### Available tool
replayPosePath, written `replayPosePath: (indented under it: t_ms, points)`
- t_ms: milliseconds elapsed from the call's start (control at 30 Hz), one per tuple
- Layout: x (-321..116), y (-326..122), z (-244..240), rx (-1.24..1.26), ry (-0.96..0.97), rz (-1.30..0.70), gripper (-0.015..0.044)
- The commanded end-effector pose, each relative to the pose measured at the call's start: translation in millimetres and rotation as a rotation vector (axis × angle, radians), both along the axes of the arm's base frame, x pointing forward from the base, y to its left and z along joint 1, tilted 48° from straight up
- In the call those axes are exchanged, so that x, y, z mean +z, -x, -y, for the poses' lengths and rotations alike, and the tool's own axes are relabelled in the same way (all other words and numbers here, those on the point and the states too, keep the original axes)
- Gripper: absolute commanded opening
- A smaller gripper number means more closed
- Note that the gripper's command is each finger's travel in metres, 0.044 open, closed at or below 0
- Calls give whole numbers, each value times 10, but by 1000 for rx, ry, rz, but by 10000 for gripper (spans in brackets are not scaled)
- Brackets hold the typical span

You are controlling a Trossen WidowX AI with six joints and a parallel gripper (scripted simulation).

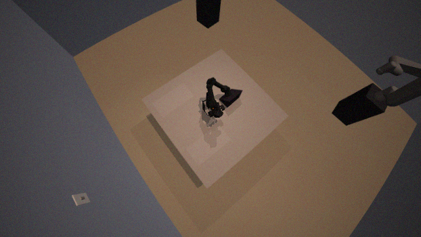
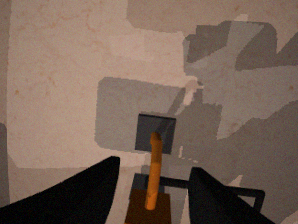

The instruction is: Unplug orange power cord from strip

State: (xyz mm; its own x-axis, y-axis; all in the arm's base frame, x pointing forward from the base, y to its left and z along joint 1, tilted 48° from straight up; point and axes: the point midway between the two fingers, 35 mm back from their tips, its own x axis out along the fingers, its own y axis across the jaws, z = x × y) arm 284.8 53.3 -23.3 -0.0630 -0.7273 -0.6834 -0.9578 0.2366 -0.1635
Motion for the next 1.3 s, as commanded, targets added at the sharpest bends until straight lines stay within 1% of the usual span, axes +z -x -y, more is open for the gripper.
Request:
replayPosePath:
  t_ms: [0, 233, 1267]
  points:
    - [36, 2, -39, 18, 3, 1, 160]
    - [72, 8, -43, 25, 3, 2, 160]
    - [407, 153, 267, 25, 6, 0, 160]
